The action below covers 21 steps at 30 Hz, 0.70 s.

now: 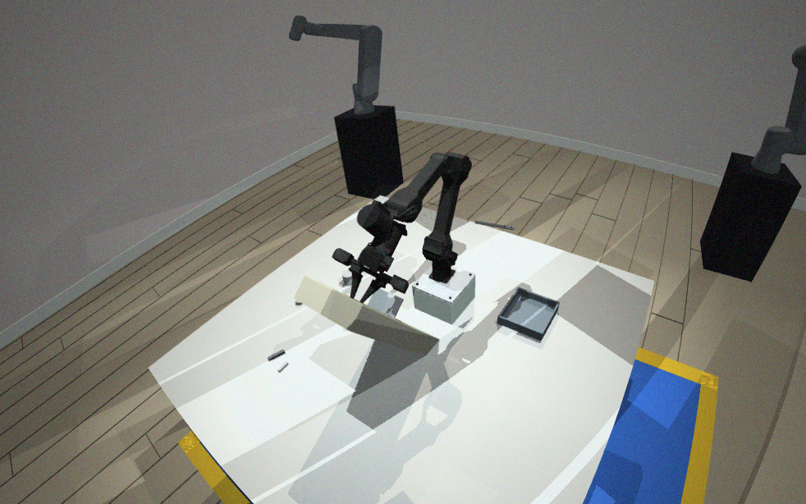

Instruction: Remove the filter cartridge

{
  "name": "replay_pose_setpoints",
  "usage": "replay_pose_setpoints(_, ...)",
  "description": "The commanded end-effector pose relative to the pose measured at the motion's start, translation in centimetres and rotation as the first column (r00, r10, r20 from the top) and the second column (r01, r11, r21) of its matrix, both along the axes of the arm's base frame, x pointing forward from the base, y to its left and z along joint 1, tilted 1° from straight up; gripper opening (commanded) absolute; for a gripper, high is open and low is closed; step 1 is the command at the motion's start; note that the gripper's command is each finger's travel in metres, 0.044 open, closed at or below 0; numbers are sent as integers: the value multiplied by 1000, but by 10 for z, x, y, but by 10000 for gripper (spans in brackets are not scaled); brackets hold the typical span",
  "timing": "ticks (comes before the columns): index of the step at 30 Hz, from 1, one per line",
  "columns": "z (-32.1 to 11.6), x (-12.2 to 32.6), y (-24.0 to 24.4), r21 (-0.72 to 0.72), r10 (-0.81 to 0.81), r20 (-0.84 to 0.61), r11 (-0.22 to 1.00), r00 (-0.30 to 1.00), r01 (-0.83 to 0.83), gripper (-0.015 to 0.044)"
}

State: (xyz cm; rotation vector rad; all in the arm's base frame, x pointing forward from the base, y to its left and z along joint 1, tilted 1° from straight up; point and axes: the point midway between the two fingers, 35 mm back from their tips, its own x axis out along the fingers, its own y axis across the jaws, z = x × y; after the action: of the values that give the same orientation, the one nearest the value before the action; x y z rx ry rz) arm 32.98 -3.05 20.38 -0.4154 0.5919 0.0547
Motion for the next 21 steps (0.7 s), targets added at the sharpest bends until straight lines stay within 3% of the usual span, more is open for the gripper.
replay_pose_setpoints(1,-1,3,0,-2,1,1,1000,1000,-1,91)
replay_pose_setpoints(9,-2,4,0,-2,1,2,1000,1000,-1,91)
replay_pose_setpoints(21,-1,1,0,-1,-1,0,1000,1000,1,0)
